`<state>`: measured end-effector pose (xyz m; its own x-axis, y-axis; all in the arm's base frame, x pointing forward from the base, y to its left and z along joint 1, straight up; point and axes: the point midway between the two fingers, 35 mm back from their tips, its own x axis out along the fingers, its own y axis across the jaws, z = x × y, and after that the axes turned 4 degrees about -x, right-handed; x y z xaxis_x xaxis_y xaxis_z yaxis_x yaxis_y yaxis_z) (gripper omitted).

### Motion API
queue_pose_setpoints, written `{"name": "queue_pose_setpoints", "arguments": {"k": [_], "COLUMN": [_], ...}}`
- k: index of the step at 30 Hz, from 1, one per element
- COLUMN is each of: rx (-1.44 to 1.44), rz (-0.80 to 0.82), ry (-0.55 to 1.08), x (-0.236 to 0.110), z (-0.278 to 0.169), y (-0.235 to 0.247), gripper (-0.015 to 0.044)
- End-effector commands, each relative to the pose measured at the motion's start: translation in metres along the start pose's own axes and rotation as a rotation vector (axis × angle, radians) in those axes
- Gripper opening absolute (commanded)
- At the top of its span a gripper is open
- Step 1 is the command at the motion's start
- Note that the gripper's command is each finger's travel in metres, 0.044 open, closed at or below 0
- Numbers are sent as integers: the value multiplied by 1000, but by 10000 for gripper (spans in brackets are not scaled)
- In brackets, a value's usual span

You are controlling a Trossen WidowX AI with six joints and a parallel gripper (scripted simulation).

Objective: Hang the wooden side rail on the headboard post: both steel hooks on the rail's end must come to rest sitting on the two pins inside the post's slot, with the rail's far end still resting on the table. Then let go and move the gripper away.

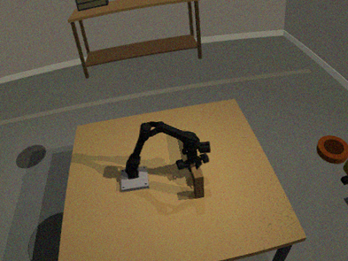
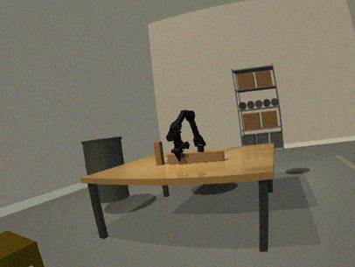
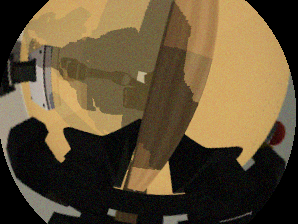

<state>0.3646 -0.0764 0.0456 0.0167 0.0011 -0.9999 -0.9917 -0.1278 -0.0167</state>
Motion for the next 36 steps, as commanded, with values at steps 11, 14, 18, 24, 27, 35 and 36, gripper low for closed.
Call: {"name": "queue_pose_setpoints", "arguments": {"k": [11,14,18,24,27,35,36], "rx": [-13,-13,-13,-13,-13,-13,-13], "rz": [-12,-12,-12,-12,-12,-12,-12], "ry": [3,3,3,3,3,3,3], "x": [-8,-8,-9,-10,-10,-12,-12], "z": [0,0,0,0,0,0,0], "y": [-2,-2,-2,-2,-2,-2,-2], "gripper": [0,0,0,0,0,0,0]}}
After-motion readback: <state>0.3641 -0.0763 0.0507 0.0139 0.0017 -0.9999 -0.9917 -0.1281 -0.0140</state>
